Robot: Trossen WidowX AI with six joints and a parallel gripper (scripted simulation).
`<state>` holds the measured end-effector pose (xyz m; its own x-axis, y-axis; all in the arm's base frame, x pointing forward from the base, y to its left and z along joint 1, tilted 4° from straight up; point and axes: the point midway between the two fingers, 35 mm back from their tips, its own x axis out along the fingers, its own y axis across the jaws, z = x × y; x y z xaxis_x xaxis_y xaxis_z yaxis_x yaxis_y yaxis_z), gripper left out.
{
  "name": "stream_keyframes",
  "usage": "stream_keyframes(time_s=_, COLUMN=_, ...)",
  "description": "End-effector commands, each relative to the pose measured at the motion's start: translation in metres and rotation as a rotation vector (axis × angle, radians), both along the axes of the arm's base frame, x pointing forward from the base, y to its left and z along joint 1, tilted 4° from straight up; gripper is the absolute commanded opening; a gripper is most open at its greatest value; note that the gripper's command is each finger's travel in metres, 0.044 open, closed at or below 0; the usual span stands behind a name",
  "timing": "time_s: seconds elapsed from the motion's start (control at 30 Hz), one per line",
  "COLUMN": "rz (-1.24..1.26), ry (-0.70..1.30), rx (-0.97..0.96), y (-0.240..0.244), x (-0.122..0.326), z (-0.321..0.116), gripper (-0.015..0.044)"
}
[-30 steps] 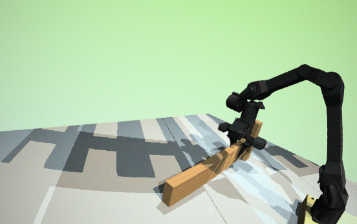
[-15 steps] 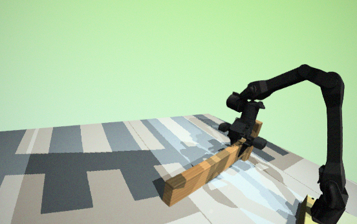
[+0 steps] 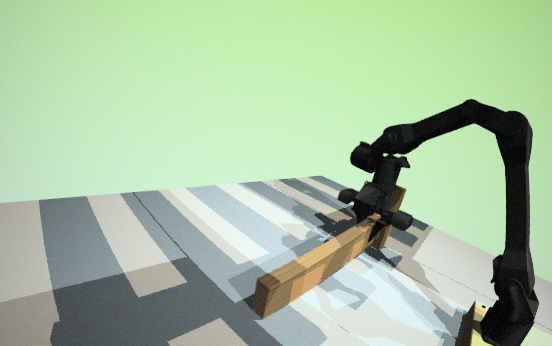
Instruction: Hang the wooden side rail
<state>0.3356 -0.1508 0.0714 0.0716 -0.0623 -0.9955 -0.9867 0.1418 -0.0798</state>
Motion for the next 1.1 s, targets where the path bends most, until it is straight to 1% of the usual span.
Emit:
stream_keyframes(time_s=0.0, rz=0.004, ry=-0.006, rx=-0.002, y=-0.0011, x=0.0007, z=0.0013, gripper=0.0)
stream_keyframes(time_s=1.07, rz=0.004, ry=-0.006, rx=-0.002, y=-0.0041, x=0.0002, z=0.0011, gripper=0.0)
